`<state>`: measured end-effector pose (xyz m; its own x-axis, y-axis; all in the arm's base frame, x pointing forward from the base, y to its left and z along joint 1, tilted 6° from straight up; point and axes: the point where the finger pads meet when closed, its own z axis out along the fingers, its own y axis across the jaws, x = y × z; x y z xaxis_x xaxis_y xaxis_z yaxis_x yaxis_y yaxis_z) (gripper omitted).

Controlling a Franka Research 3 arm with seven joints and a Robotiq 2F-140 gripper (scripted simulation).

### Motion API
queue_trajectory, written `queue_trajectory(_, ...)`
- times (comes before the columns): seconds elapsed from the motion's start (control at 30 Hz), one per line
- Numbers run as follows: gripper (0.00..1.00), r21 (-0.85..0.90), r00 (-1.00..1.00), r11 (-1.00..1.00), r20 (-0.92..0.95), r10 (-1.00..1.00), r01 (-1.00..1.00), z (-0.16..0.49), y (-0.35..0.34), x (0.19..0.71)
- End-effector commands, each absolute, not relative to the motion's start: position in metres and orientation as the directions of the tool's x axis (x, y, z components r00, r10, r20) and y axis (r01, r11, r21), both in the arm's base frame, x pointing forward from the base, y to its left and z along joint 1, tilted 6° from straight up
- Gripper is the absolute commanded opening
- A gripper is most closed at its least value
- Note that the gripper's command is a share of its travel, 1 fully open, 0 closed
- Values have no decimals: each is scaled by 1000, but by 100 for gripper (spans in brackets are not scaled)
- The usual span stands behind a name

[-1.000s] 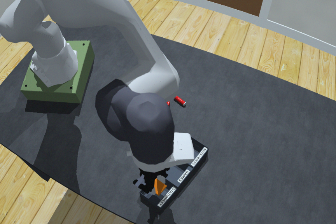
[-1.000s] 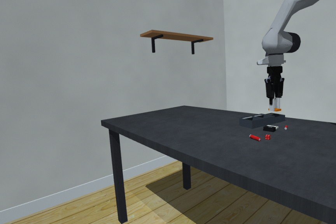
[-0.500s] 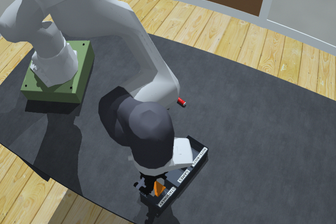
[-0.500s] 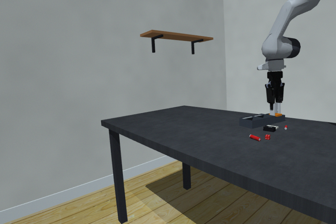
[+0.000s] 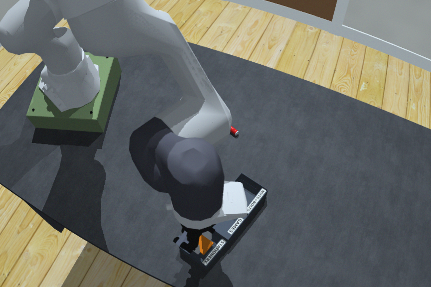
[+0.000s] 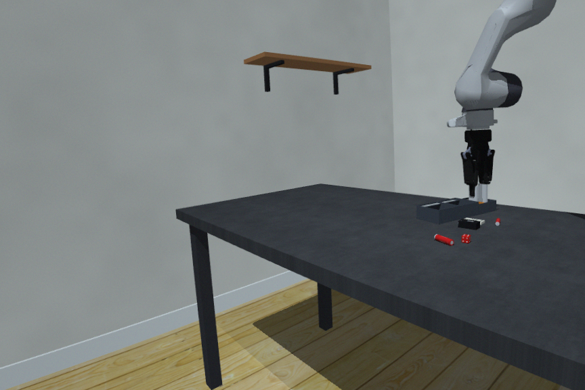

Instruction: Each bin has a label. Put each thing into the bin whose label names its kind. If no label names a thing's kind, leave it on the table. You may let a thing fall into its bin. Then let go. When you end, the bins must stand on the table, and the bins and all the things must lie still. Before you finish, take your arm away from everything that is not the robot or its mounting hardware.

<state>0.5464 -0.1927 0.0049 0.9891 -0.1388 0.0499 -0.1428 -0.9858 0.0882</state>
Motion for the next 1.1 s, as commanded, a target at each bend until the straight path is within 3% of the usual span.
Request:
queue_trajectory(0.0,21,88,989,-986,59,-134,-139,6,-193,551)
queue_trajectory(0.33,21,88,989,-986,59,-134,-139,6,-193,550)
queue_trajectory(0.37,28,88,989,-986,59,-134,-139,6,-193,550)
queue_trajectory(1.07,28,88,989,-986,59,-134,-139,11,-193,550)
